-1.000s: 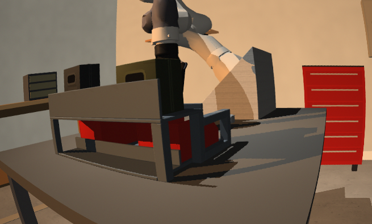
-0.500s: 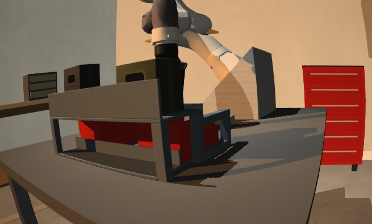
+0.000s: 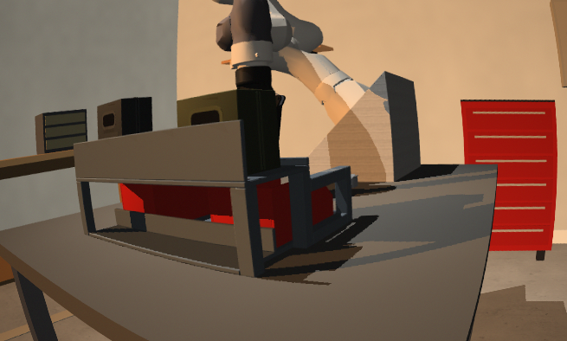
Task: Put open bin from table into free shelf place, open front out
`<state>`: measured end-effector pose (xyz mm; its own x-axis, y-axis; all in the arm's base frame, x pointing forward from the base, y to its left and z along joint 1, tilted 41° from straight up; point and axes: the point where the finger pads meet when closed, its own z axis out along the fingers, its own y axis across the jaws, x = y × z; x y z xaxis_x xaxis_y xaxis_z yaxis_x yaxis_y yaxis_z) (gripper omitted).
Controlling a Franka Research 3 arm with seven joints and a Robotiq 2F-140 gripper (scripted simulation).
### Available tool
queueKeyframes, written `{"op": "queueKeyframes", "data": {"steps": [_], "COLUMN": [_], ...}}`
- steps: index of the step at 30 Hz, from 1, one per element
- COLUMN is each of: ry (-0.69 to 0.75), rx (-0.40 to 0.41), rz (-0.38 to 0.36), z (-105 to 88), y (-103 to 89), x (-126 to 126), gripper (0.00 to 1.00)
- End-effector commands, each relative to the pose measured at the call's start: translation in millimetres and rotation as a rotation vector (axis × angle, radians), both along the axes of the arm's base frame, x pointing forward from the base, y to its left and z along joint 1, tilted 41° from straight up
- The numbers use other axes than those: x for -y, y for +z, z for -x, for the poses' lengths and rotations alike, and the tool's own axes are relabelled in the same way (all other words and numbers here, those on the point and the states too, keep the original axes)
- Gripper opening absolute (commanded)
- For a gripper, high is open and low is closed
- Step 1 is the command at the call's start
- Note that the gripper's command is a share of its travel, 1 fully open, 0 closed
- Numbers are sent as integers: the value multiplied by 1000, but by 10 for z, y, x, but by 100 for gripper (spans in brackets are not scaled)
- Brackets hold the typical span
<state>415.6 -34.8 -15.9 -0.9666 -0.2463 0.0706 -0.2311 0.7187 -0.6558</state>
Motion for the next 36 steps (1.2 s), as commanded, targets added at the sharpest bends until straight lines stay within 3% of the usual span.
{"op": "queueKeyframes", "data": {"steps": [1, 10, 11, 36], "ry": [-3, -3, -3, -3], "rx": [7, 7, 7, 7], "rz": [-2, -2, -2, -2], "z": [-19, -19, -19, -19], "y": [3, 3, 3, 3], "x": [-7, -7, -7, -7], "gripper": [15, 15, 0, 0]}}
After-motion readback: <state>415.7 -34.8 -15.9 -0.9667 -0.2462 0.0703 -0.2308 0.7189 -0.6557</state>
